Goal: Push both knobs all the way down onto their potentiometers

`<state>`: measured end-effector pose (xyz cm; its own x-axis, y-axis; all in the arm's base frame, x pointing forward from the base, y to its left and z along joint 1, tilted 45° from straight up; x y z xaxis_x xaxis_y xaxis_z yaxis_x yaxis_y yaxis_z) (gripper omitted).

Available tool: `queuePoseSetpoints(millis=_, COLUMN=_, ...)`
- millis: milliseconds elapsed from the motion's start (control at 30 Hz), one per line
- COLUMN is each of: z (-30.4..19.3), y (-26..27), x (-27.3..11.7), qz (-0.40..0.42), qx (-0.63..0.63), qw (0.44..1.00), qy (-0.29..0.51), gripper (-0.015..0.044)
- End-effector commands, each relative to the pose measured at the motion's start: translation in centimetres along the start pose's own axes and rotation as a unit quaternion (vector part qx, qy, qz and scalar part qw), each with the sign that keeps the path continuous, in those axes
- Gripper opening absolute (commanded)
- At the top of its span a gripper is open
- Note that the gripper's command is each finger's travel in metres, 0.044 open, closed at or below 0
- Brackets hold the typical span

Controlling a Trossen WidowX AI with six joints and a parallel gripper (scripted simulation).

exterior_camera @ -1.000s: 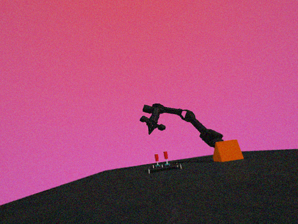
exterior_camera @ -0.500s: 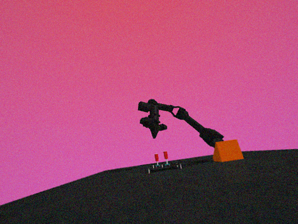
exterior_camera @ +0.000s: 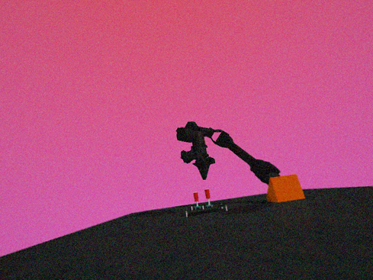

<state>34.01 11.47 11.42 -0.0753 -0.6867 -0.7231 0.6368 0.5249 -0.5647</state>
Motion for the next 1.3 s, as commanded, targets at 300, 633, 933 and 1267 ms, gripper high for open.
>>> queuePoseSetpoints(millis=300, z=0.0, y=-0.1, x=1.8, qz=-0.007, qx=-0.003, qw=1.000, qy=0.001, gripper=0.0000)
queuePoseSetpoints(millis=633, z=0.0, y=-0.2, x=3.4, qz=-0.007, qx=-0.003, qw=1.000, qy=0.001, gripper=0.0000)
queuePoseSetpoints(millis=933, z=0.0, y=-0.2, x=3.3, qz=-0.007, qx=-0.003, qw=1.000, qy=0.001, gripper=0.0000)
queuePoseSetpoints(millis=1267, z=0.0, y=-0.2, x=3.5, qz=-0.007, qx=-0.003, qw=1.000, qy=0.001, gripper=0.0000)
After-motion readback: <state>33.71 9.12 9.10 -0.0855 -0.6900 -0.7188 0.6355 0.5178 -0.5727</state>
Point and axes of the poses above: the point midway between the two fingers, 35 mm back from their tips, its own x axis out along the fingers, its own y axis across the jaws, z = x × y, the point moved 9 cm from there along -x, back along the fingers, and after that the axes turned 3 degrees about x, right-handed, at the moved point
